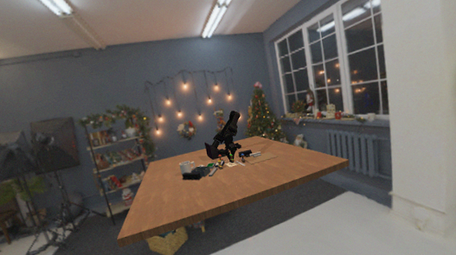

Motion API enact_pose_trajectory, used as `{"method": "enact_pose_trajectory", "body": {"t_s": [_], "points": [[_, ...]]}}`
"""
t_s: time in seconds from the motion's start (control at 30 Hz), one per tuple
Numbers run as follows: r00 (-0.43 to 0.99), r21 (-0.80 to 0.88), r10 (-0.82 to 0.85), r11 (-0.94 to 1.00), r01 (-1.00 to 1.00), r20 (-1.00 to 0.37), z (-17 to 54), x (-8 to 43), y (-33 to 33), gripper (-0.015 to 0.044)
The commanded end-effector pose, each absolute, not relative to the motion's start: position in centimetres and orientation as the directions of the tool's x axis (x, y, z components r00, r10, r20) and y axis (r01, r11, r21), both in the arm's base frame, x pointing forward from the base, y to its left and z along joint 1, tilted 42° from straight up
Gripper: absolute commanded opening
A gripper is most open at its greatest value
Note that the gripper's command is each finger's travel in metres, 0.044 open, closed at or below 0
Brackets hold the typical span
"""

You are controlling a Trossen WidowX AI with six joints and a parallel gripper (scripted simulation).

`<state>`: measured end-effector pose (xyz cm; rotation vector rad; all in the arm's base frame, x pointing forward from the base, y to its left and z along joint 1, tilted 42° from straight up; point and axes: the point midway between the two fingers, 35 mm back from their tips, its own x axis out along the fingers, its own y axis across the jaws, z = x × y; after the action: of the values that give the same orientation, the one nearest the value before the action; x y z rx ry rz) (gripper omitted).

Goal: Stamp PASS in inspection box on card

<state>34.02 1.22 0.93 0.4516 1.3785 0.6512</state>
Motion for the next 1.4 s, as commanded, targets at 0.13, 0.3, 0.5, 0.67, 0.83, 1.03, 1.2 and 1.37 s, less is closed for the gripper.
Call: {"method": "enact_pose_trajectory", "body": {"t_s": [0.13, 0.3, 0.5, 0.67, 0.83, 1.03, 1.2, 1.37], "points": [[0.061, 0.651, 0.664, 0.744, -0.152, -0.745, 0.5, 33.9, 1.6, 0.0], [0.061, 0.651, 0.665, 0.743, -0.152, -0.744, 0.3, 33.9, 1.9, 0.0], [0.061, 0.652, 0.666, 0.743, -0.152, -0.744, 0.0, 33.9, 2.1, 0.0], [0.061, 0.652, 0.666, 0.743, -0.151, -0.744, -0.1, 33.8, 2.3, 0.0], [0.061, 0.652, 0.666, 0.743, -0.151, -0.744, -0.1, 33.8, 2.3, 0.0], [0.061, 0.652, 0.666, 0.743, -0.151, -0.744, -0.2, 33.9, 2.4, 0.0], [0.061, 0.652, 0.666, 0.743, -0.151, -0.744, -0.3, 33.9, 2.4, 0.0], [0.061, 0.653, 0.666, 0.742, -0.151, -0.744, -0.3, 33.9, 2.5, 0.0]]}}
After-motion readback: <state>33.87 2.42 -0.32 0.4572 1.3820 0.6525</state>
